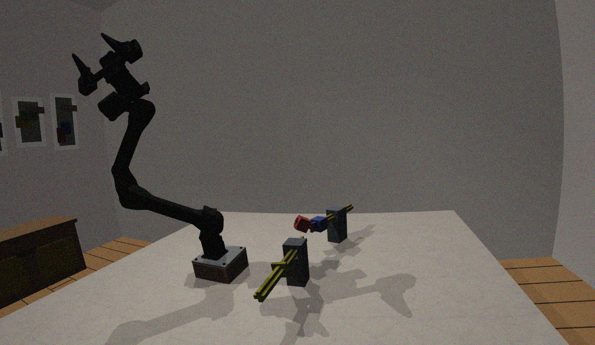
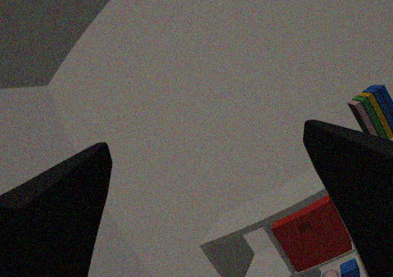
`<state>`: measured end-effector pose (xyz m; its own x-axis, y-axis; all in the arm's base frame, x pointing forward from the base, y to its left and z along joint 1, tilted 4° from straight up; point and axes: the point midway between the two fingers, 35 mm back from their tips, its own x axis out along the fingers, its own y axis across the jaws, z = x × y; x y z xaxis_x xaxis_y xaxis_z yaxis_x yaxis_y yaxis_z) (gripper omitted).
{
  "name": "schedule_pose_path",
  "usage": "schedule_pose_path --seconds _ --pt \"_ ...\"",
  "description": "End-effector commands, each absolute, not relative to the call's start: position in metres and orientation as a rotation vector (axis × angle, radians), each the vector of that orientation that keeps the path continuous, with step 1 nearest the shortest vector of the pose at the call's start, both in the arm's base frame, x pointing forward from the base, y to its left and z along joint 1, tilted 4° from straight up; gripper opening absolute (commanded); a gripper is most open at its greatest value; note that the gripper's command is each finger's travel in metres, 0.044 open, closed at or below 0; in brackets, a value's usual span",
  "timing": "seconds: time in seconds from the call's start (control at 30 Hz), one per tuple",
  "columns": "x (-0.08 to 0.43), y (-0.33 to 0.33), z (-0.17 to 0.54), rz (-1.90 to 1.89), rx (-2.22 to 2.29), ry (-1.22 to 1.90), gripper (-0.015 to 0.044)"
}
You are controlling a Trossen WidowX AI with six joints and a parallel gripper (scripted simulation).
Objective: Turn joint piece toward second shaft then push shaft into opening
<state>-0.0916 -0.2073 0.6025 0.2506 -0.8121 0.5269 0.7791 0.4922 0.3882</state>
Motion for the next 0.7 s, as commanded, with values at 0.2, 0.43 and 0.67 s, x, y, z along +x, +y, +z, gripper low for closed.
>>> schedule_pose_path --seconds 0.2,0.43,0.67 --pt "-0.079 -0.192 0.612 -1.054 0.026 -0.793 0.044" --pt "-0.034 -0.158 0.631 -0.928 -0.082 -0.82 0.044" --pt "0.013 -0.119 0.642 -0.778 -0.176 -0.82 0.044"
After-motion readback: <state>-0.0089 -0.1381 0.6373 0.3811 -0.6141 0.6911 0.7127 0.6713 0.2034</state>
